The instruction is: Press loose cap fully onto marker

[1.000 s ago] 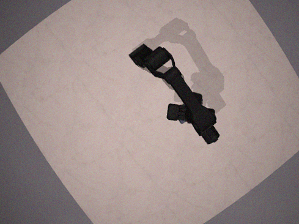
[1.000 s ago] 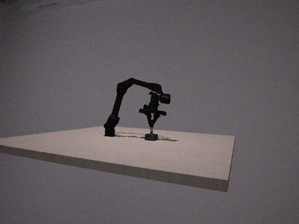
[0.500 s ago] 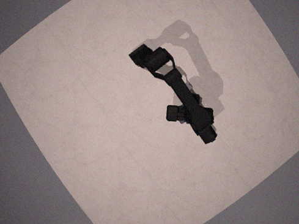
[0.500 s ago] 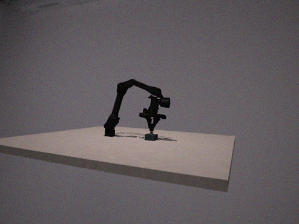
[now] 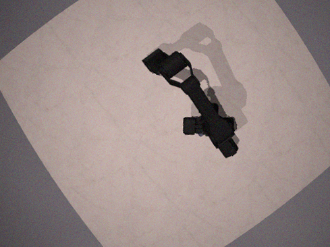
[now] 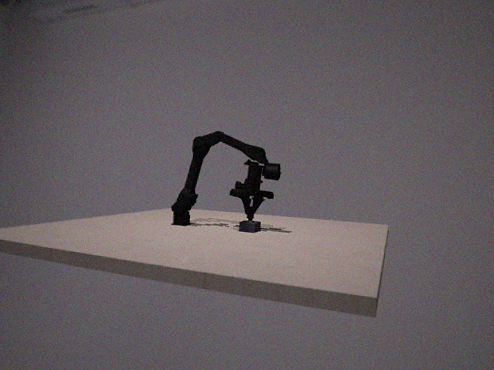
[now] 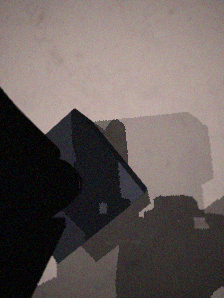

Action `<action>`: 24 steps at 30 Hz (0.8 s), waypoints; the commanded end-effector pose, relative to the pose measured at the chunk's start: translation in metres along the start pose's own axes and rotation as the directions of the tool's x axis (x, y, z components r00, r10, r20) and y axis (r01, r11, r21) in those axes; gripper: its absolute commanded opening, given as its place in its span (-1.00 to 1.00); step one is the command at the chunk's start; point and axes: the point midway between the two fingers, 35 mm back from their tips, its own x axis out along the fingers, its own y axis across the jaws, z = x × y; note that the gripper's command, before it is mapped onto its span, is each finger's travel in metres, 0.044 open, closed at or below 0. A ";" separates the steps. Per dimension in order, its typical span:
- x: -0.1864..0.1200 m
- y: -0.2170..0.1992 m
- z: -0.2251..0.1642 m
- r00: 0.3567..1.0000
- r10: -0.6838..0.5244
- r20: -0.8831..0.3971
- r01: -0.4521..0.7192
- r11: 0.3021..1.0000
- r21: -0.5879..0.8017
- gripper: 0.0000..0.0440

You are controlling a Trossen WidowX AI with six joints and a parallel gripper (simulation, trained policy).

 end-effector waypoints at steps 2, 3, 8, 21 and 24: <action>0.019 0.004 0.002 0.999 0.034 0.030 -0.033 0.999 -0.029 -0.61; 0.020 0.005 0.002 0.999 0.034 0.029 -0.033 0.999 -0.032 -0.60; 0.020 0.005 0.001 0.999 0.035 0.027 -0.034 0.999 -0.039 -0.56; 0.021 0.006 0.000 0.999 0.037 0.022 -0.036 0.998 -0.054 -0.44; 0.021 0.006 0.000 0.999 0.038 0.021 -0.036 0.998 -0.055 -0.42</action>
